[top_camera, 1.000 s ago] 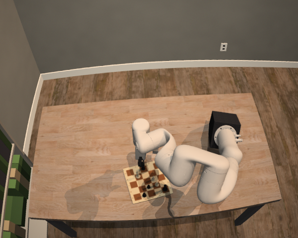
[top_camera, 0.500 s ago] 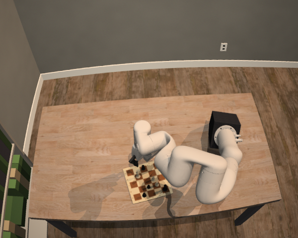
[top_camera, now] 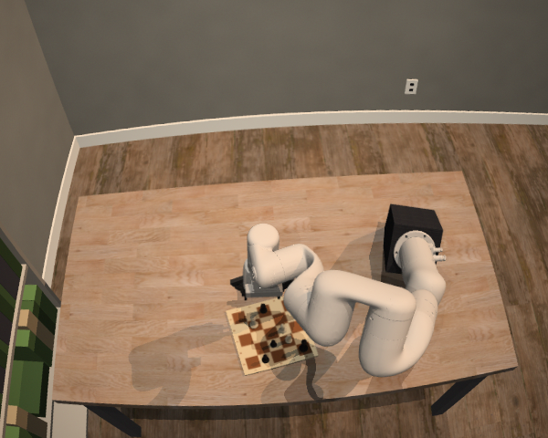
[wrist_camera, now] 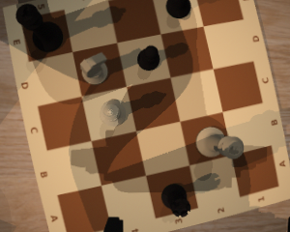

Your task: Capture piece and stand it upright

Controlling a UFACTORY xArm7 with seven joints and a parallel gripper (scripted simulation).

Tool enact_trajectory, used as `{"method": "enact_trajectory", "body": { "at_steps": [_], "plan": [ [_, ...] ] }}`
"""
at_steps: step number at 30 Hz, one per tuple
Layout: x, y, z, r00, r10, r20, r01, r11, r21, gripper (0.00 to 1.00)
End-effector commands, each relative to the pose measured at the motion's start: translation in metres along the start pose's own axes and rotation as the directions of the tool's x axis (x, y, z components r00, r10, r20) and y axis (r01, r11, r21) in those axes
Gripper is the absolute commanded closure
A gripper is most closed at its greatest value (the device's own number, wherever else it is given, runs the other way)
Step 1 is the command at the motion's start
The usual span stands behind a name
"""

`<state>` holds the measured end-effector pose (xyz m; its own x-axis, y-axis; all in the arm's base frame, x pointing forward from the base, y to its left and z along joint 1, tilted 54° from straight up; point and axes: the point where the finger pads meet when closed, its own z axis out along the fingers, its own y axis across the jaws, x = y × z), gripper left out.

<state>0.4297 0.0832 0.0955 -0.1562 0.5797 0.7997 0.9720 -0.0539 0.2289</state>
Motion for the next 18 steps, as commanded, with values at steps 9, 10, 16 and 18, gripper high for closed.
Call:
{"method": "enact_trajectory", "body": {
  "at_steps": [9,10,16,18],
  "plan": [
    [-0.0008,0.0013,-0.0007,0.827,0.559,0.054,-0.562,0.827,0.037,0.61],
    [-0.0008,0.0013,-0.0007,0.827,0.559,0.054,-0.562,0.827,0.037,0.61],
    [-0.0008,0.0013,-0.0007,0.827,0.559,0.054,-0.562,0.827,0.037,0.61],
    [-0.0008,0.0013,-0.0007,0.827,0.559,0.054,-0.562,0.827,0.037,0.61]
  ]
}}
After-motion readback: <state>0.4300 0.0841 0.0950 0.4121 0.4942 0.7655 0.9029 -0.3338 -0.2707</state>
